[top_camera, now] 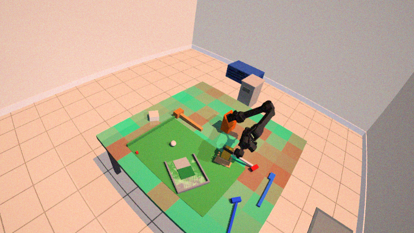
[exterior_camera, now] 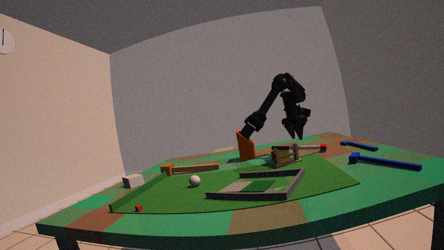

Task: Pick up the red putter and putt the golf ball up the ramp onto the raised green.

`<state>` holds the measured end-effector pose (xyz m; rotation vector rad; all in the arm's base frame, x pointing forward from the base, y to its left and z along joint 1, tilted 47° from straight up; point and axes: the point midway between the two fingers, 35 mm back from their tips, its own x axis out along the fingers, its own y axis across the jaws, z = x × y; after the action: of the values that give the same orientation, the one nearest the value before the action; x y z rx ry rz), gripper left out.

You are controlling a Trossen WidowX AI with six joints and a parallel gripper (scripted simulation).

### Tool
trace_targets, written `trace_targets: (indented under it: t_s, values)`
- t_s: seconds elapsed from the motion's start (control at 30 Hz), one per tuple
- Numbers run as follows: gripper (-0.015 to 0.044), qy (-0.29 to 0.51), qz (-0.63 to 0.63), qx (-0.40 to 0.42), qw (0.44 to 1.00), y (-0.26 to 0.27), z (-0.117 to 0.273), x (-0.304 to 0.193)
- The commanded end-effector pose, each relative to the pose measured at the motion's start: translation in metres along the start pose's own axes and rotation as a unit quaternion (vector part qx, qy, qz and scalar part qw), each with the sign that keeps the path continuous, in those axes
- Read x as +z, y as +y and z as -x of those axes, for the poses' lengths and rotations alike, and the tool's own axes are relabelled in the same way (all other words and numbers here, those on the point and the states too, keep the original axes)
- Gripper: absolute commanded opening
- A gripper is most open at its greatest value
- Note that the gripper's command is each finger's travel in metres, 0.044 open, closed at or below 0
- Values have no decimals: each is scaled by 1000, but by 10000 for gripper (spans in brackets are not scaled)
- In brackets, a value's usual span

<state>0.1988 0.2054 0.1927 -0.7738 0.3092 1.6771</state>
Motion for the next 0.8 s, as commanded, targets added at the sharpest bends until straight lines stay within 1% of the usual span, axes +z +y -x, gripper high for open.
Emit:
trace_targets:
  t_s: [0.0, 0.2, 0.37, 0.53, 0.77]
  values:
    - [440, -6, 6, 7, 1000, 3, -3, 1]
    - [440, -6, 6, 7, 1000, 4, -24, 0]
    - [440, -6, 6, 7, 1000, 4, -28, 0]
    - [440, -7, 6, 7, 1000, 4, -47, -1]
    - [440, -7, 6, 7, 1000, 4, -50, -1]
